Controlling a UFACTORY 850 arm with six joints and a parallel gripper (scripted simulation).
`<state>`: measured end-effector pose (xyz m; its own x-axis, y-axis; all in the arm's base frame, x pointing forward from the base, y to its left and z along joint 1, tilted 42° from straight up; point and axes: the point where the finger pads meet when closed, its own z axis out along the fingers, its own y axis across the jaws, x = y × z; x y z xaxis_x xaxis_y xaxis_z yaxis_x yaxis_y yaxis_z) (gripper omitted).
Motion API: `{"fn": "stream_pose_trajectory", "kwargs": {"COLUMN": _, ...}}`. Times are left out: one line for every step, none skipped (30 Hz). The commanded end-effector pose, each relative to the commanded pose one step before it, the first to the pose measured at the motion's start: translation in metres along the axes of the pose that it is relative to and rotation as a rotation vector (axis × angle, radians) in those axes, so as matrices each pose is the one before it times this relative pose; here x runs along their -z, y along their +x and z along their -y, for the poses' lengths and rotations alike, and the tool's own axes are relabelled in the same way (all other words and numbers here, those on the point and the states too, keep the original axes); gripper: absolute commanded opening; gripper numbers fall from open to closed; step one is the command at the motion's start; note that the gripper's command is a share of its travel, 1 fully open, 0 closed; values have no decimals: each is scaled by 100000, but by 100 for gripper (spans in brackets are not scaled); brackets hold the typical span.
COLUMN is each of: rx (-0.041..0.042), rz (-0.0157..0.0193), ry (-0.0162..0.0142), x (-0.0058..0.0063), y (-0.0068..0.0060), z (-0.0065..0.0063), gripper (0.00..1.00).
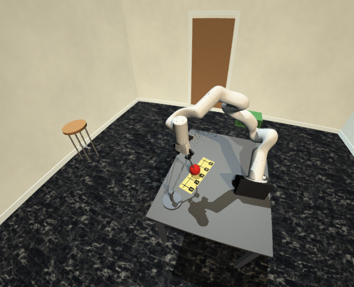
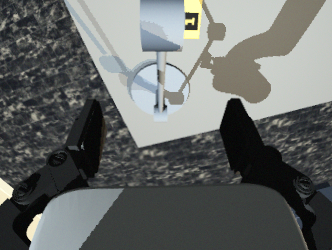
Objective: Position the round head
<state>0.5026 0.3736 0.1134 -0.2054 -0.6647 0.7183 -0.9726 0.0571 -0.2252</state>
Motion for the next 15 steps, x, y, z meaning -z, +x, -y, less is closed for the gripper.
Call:
{"fn": "stream_pose_trajectory", "kwargs": {"rx": -75, "rz": 169, "ry": 120, "x": -932, "y": -143, "z": 43, "gripper": 100}}
{"fn": "stream_pose_trajectory", "kwargs": {"rx": 2, "rz": -3, "ry": -3, "x": -242, "y": -31, "z": -1, "gripper": 100}}
{"fn": "stream_pose_trajectory", "kwargs": {"rx": 2, "rz": -3, "ry": -3, "x": -242, "y": -31, "z": -1, "gripper": 100}}
{"fn": "stream_pose_trajectory", "kwargs": {"rx": 2, "rz": -3, "ry": -3, "x": -242, "y": -31, "z": -1, "gripper": 100}}
{"fn": "stream_pose_trajectory", "kwargs": {"rx": 2, "rz": -3, "ry": -3, "x": -242, "y": -31, "z": -1, "gripper": 100}}
{"fn": "stream_pose_trajectory", "kwargs": {"rx": 2, "rz": -3, "ry": -3, "x": -242, "y": -31, "z": -1, "gripper": 100}}
{"fn": "stream_pose_trajectory", "kwargs": {"rx": 0, "rz": 0, "ry": 0, "x": 0, "y": 0, "z": 0, "gripper": 100}}
{"fn": "stream_pose_trajectory", "kwargs": {"rx": 0, "rz": 0, "ry": 0, "x": 0, "y": 0, "z": 0, "gripper": 100}}
{"fn": "stream_pose_trajectory", "kwargs": {"rx": 1, "rz": -1, "ry": -1, "x": -251, "y": -34, "z": 0, "gripper": 100}}
{"fn": "stream_pose_trajectory", "kwargs": {"rx": 1, "rz": -1, "ry": -1, "x": -251, "y": -34, "z": 0, "gripper": 100}}
{"fn": "stream_pose_trajectory", "kwargs": {"rx": 1, "rz": -1, "ry": -1, "x": -251, "y": -34, "z": 0, "gripper": 100}}
{"fn": "stream_pose_trajectory", "kwargs": {"rx": 1, "rz": -1, "ry": -1, "x": -251, "y": -34, "z": 0, "gripper": 100}}
{"fn": "stream_pose_trajectory", "kwargs": {"rx": 1, "rz": -1, "ry": -1, "x": -251, "y": -34, "z": 0, "gripper": 100}}
{"fn": "stream_pose_trajectory", "kwargs": {"rx": 1, "rz": -1, "ry": -1, "x": -251, "y": -34, "z": 0, "gripper": 100}}
{"fn": "stream_pose_trajectory", "kwargs": {"rx": 1, "rz": -1, "ry": -1, "x": -251, "y": -34, "z": 0, "gripper": 100}}
